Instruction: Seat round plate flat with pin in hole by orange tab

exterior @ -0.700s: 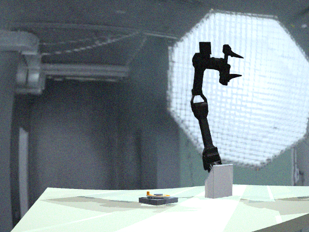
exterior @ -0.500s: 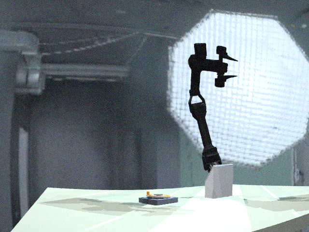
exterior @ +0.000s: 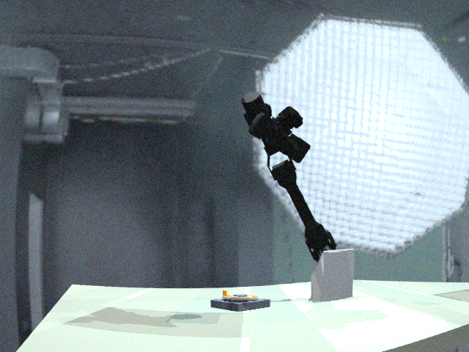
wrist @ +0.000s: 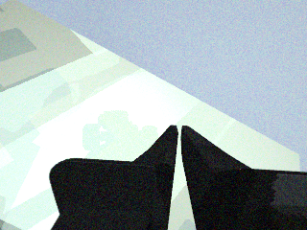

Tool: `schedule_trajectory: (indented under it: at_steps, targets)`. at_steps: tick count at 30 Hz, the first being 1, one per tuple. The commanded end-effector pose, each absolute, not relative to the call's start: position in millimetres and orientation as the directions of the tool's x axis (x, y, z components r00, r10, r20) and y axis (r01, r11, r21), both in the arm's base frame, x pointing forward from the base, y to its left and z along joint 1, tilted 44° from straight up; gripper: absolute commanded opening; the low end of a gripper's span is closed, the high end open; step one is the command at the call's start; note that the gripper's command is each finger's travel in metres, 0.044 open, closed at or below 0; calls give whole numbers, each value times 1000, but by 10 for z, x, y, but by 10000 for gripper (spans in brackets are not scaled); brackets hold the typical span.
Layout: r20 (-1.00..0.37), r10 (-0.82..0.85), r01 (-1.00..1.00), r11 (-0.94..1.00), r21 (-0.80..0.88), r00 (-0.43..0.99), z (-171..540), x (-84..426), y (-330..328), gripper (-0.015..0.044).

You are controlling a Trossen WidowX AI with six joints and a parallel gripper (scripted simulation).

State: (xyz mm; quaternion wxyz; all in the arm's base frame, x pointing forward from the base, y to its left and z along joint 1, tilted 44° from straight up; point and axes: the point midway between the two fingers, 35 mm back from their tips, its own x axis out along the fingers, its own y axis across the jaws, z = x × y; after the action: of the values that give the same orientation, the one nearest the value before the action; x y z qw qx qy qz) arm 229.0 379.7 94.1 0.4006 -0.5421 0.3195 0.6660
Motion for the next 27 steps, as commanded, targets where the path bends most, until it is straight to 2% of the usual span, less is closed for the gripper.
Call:
schedule_trajectory:
  at_steps: [1, 5, 8, 13, 15, 19, 21, 24, 27]
  targets:
    - [-998, 55, -990, -136, -22, 15, 753, 2772, 3241, 0]
    - [-996, -52, -990, 116, -75, 70, 642, 3053, 2805, 0]
    - [-977, -182, -909, 378, -173, 110, 541, 3304, 2276, 0]
    - [-934, -333, -728, 608, -317, 128, 461, 3494, 1653, 0]
    - [-892, -434, -563, 709, -424, 124, 428, 3566, 1222, 0]
    - [-817, -569, -298, 766, -569, 98, 407, 3592, 623, 0]
    - [-796, -598, -234, 765, -600, 89, 405, 3588, 488, 0]
    - [-725, -687, -26, 725, -689, 52, 409, 3544, 61, 0]
    - [-719, -693, -10, 719, -695, 49, 410, 3539, 29, 0]
